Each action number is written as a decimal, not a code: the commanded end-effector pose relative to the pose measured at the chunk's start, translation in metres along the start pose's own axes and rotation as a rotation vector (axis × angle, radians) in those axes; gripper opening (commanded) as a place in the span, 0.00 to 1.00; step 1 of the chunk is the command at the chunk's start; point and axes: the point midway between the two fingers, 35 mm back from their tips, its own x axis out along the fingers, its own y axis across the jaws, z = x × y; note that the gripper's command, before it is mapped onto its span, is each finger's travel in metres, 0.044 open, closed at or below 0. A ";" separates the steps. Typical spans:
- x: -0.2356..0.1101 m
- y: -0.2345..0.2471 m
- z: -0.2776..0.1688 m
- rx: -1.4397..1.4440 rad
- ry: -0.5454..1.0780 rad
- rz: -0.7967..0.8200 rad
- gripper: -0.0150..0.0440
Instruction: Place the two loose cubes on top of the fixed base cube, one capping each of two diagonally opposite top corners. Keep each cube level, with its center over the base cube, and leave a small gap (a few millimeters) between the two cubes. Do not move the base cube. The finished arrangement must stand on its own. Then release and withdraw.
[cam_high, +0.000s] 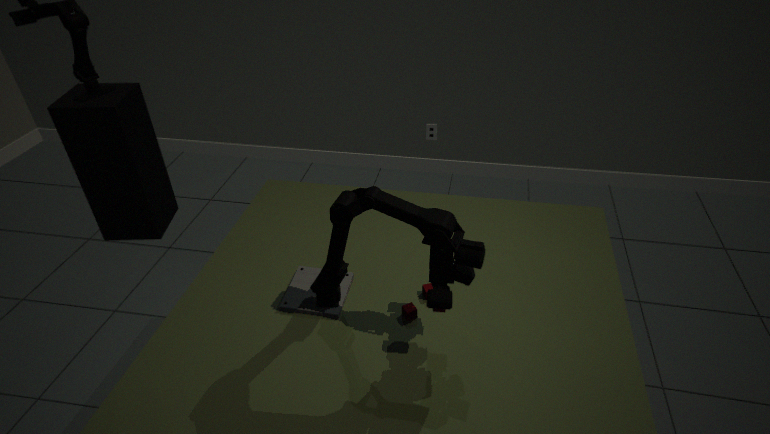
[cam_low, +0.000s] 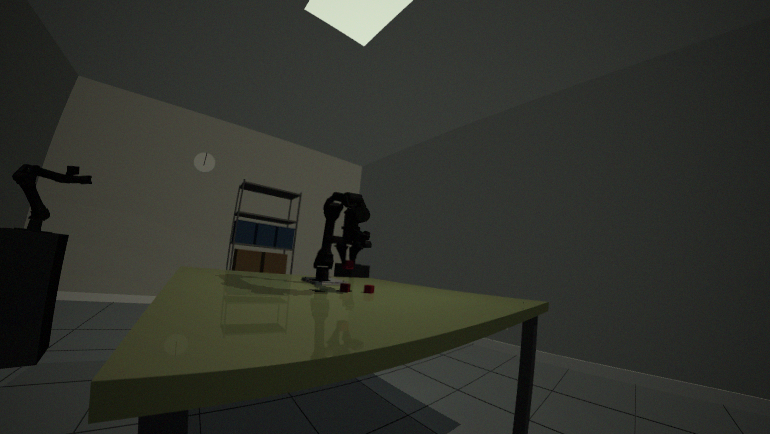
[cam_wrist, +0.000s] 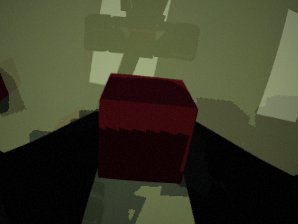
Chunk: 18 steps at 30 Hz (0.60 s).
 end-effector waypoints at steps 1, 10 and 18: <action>-0.009 0.000 -0.002 0.003 -0.001 -0.004 0.43; -0.001 0.024 -0.003 -0.181 -0.001 -0.001 0.43; 0.007 0.048 -0.007 -0.377 -0.001 0.001 0.43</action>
